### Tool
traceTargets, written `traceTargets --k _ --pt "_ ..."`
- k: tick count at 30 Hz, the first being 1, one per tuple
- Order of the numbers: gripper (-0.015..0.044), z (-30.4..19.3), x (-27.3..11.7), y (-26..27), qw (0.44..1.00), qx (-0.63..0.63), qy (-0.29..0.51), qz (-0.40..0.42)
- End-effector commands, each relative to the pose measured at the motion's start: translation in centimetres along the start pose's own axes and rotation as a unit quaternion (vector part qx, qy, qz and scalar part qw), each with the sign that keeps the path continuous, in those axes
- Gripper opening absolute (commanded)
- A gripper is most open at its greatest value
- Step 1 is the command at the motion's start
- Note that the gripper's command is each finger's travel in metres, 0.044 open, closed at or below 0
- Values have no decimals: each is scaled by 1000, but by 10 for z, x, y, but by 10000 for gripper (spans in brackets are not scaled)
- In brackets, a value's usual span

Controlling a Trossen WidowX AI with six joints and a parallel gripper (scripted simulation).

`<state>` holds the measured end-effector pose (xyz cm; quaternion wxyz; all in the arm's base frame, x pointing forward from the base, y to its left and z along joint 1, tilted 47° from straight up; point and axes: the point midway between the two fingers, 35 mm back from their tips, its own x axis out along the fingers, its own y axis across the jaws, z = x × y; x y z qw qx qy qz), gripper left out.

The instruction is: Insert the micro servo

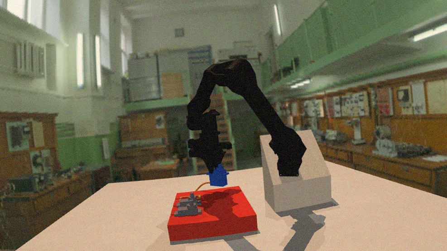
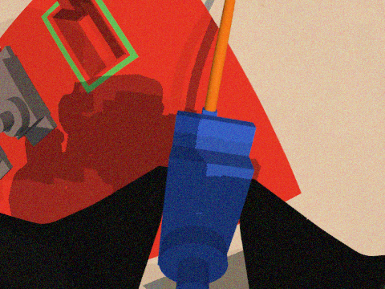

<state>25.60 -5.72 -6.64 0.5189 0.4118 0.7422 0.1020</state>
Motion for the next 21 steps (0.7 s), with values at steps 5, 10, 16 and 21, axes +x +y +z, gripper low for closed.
traceTargets --k 5,10,16,21 --pt "0 -17 -2 23 1000 0 -2 0" --pt "0 -21 -2 28 1000 -9 -1 0" --pt "0 -21 -2 28 996 -92 -1 0" --pt "0 -21 -2 28 984 -178 -1 -1"
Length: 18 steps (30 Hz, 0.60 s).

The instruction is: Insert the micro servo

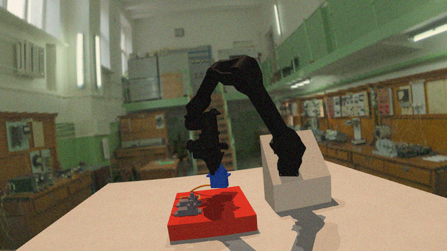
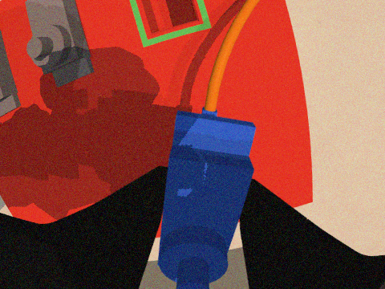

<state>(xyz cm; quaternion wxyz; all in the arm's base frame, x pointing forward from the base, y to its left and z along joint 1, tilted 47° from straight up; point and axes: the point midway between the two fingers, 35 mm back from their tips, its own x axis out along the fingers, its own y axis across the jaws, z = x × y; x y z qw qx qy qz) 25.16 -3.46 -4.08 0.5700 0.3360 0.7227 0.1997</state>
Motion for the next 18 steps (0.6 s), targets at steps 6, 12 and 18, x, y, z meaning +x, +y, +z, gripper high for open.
traceTargets --k 6,12,18 --pt "0 0 -1 1 989 -148 -2 2" --pt "0 0 -1 1 978 -208 -2 2" --pt "0 6 -1 3 978 -208 -2 2"
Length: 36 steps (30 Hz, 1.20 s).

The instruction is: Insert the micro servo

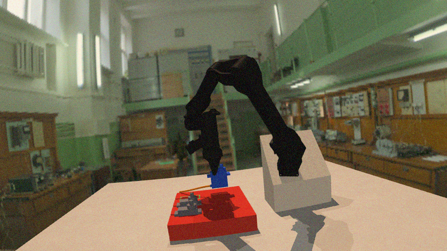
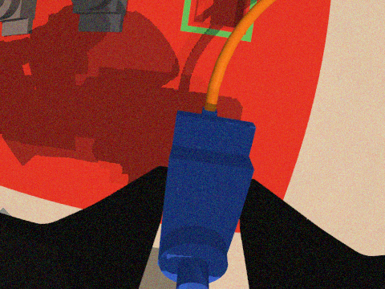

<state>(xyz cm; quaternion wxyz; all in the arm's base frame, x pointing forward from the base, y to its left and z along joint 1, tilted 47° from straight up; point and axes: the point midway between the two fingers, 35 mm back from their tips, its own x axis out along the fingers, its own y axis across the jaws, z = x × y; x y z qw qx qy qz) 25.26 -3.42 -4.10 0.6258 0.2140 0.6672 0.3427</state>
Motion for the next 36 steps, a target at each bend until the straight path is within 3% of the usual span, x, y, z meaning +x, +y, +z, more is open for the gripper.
traceTargets --k 1,26,36 --pt "0 9 -1 1 1000 -5 -3 0" --pt "0 104 -2 3 1000 -7 -4 1" --pt "0 109 4 3 1000 -7 -4 1"
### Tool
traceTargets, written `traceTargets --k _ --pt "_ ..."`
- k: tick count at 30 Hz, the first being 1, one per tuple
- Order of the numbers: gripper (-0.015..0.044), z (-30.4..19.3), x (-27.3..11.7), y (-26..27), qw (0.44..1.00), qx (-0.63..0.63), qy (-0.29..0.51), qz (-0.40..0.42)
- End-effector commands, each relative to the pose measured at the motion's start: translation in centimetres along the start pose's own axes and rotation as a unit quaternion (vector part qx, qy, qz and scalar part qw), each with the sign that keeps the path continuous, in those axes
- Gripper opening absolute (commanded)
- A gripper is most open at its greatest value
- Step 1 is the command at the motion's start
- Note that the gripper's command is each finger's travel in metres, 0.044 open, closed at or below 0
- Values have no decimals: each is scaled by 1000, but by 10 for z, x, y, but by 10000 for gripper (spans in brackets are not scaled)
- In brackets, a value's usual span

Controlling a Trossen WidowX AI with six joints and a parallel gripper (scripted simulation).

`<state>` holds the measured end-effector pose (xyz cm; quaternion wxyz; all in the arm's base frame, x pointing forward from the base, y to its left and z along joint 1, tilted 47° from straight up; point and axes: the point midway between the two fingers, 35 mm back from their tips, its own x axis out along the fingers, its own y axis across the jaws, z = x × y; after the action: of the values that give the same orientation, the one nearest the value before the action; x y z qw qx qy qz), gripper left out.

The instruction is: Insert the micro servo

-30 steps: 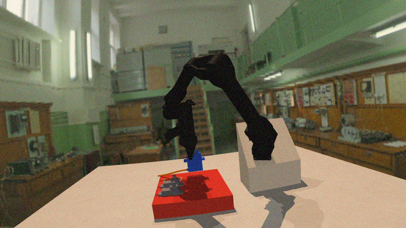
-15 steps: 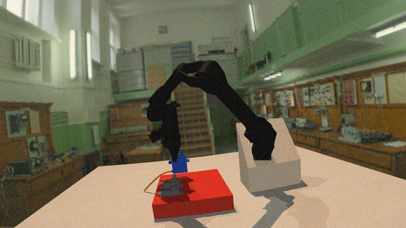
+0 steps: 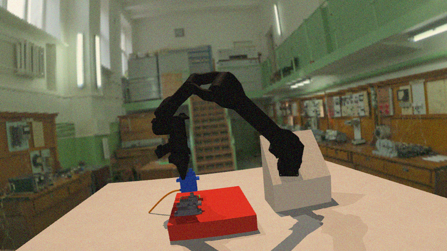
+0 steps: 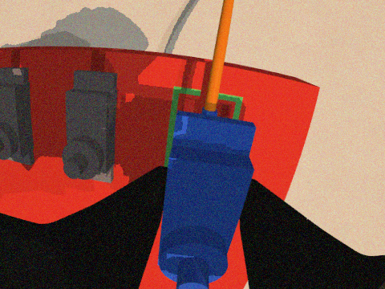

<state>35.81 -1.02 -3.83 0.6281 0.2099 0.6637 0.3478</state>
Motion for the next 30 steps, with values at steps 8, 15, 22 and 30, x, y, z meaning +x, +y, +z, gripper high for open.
traceTargets --k 8,15,22,30 --pt "0 1 15 0 1000 1 -3 1" --pt "0 1 16 0 1000 1 -3 1" --pt "0 1 17 0 1000 1 -3 1" --pt "0 1 26 0 1000 1 -3 1"
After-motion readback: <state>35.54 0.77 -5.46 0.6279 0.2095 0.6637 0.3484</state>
